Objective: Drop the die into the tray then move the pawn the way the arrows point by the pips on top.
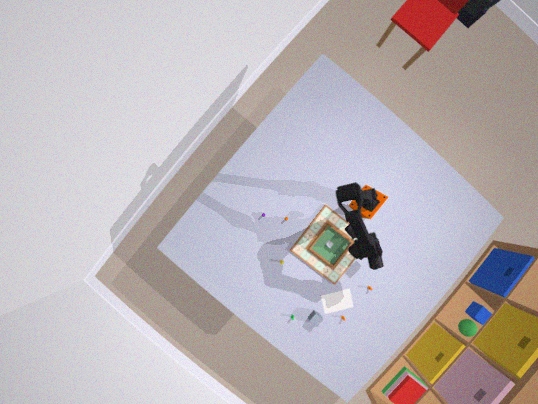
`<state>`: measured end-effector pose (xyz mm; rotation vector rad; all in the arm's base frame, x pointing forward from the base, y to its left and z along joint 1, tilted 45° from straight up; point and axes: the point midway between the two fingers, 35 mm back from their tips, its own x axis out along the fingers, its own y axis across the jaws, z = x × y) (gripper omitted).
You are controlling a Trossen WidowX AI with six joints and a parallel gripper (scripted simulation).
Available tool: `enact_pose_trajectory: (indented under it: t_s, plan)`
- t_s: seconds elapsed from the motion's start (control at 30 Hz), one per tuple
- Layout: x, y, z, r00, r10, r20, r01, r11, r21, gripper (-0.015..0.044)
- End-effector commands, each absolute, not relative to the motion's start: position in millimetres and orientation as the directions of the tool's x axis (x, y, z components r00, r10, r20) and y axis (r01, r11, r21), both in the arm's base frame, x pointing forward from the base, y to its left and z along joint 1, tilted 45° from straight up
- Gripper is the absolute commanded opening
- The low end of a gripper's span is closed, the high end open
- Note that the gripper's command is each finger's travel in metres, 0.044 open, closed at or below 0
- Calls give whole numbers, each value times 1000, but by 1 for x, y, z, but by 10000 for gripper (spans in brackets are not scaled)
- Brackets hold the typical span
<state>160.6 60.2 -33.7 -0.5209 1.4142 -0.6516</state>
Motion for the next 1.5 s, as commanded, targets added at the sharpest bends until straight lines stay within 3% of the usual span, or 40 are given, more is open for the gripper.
enact_pose_trajectory:
  t_s: [0.0, 0.63, 0.8, 1.13, 1.47]
  plan:
    - [159, 53, -39, 34, -696, -717, 93, 716, -692, 200]
    - [159, 33, -58, 34, -698, -715, 93, 715, -693, 200]
    - [159, 33, -58, 34, -698, -715, 93, 715, -693, 69]
    - [159, 33, -58, 34, -698, -715, 93, 715, -693, 2]
    - [164, 65, -32, 34, -692, -721, 91, 720, -688, 0]
